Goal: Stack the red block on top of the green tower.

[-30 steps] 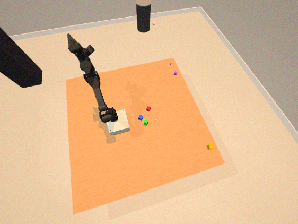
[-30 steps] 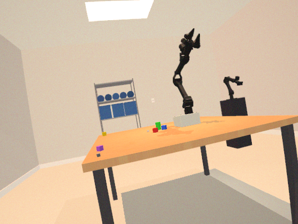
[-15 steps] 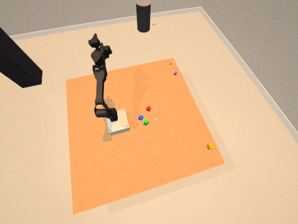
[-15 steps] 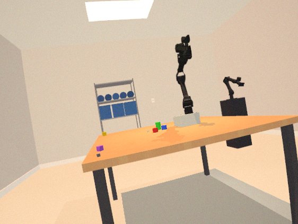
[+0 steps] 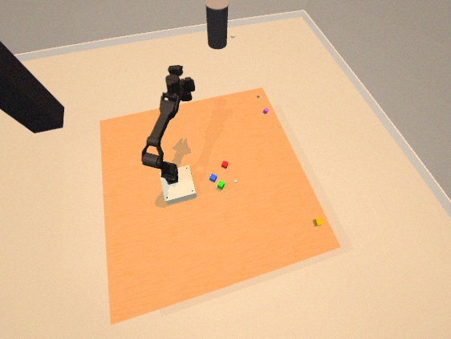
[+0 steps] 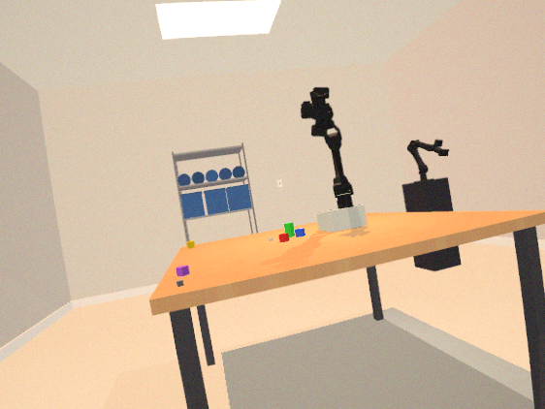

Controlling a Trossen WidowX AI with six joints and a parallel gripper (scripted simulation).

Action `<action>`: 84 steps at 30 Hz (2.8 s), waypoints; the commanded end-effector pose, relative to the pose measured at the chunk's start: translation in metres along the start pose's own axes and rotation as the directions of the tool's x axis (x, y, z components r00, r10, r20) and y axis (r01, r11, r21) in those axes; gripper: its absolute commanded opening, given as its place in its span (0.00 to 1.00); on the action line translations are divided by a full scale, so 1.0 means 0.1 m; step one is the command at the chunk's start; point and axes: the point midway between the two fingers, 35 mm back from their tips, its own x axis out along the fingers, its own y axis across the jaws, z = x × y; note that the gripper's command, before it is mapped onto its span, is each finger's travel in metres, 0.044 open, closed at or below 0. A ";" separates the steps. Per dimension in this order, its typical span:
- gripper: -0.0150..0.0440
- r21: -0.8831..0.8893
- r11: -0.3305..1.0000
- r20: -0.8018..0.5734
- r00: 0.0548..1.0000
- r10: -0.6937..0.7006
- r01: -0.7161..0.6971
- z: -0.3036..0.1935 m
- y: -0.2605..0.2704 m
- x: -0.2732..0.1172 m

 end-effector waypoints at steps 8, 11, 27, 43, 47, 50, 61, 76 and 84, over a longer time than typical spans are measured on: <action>1.00 0.015 0.879 0.149 0.868 -0.474 0.477 0.94 -1.53 0.15; 1.00 0.042 0.810 0.162 0.796 -0.583 0.585 1.16 -1.93 0.05; 1.00 0.200 0.301 -0.015 0.310 -0.951 0.932 1.75 -3.74 -1.09; 1.00 0.242 0.067 -0.196 0.116 -0.974 0.968 1.72 -4.27 -1.70; 1.00 0.242 0.067 -0.196 0.116 -0.974 0.968 1.70 -4.37 -1.68; 1.00 0.242 0.066 -0.196 0.116 -0.974 0.968 1.66 -4.60 -1.65; 1.00 0.242 0.066 -0.196 0.116 -0.974 0.968 1.61 -4.79 -1.63; 1.00 0.242 0.066 -0.196 0.115 -0.974 0.968 1.57 -5.02 -1.60; 1.00 0.242 0.066 -0.196 0.115 -0.974 0.968 1.54 -5.15 -1.59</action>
